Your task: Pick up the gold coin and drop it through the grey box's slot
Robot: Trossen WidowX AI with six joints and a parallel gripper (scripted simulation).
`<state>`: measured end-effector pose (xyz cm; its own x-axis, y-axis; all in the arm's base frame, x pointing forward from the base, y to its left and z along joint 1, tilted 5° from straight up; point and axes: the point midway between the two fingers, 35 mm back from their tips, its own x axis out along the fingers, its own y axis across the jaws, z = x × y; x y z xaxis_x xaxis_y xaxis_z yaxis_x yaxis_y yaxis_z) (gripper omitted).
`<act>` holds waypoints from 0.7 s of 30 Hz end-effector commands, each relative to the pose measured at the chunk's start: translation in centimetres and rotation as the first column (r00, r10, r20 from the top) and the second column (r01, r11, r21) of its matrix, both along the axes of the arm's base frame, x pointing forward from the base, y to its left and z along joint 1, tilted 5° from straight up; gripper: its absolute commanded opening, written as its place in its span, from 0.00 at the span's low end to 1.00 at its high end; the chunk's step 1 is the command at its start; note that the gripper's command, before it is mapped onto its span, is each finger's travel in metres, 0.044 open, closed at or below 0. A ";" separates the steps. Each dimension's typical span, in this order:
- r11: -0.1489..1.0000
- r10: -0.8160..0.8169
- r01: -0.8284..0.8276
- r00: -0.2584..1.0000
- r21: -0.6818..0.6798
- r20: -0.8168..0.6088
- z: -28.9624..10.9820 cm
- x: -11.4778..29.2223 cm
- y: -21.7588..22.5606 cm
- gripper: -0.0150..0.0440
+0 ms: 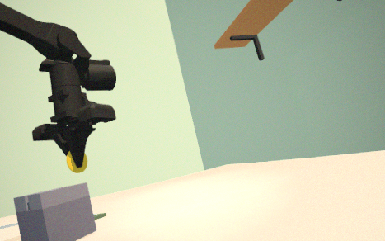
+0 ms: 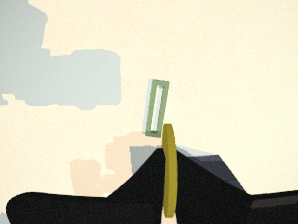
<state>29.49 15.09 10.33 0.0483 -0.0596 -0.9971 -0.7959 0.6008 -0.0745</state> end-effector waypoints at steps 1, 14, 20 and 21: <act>0.998 0.056 -0.056 0.998 -0.003 -0.001 0.1 0.1 -0.2 0.25; 0.998 0.059 -0.059 0.998 -0.005 -0.002 0.4 0.1 -2.7 0.25; 0.998 0.059 -0.059 0.998 -0.006 -0.002 0.5 -0.1 -4.3 0.25; 0.998 0.058 -0.058 0.998 -0.007 -0.002 0.5 -0.1 -4.5 0.25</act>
